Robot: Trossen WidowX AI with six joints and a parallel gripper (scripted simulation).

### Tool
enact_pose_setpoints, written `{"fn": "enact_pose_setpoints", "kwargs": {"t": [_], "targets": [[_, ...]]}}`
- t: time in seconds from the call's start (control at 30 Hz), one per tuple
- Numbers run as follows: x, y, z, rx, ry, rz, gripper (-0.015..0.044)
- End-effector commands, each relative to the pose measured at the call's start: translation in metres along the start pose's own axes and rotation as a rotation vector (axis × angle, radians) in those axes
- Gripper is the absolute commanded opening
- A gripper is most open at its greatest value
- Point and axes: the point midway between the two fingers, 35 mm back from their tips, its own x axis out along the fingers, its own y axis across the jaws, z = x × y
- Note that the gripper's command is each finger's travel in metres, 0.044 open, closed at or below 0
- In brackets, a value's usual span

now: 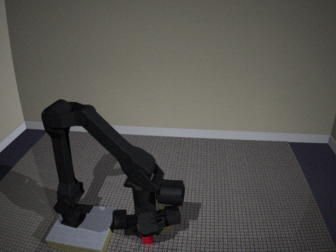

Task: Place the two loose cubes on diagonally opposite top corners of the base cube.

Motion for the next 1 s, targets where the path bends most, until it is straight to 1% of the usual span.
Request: {"fn": "enact_pose_setpoints", "kwargs": {"t": [0.0,0.17,0.37,0.97], "targets": [[0.005,-0.001,0.000,0.005,-0.002,-0.005,0.0239],[0.005,-0.001,0.000,0.005,-0.002,-0.005,0.0107],[0.000,0.000,0.000,0.005,-0.002,-0.005,0.0105],[-0.055,0.005,0.002,0.005,-0.002,-0.004,0.0105]]}}
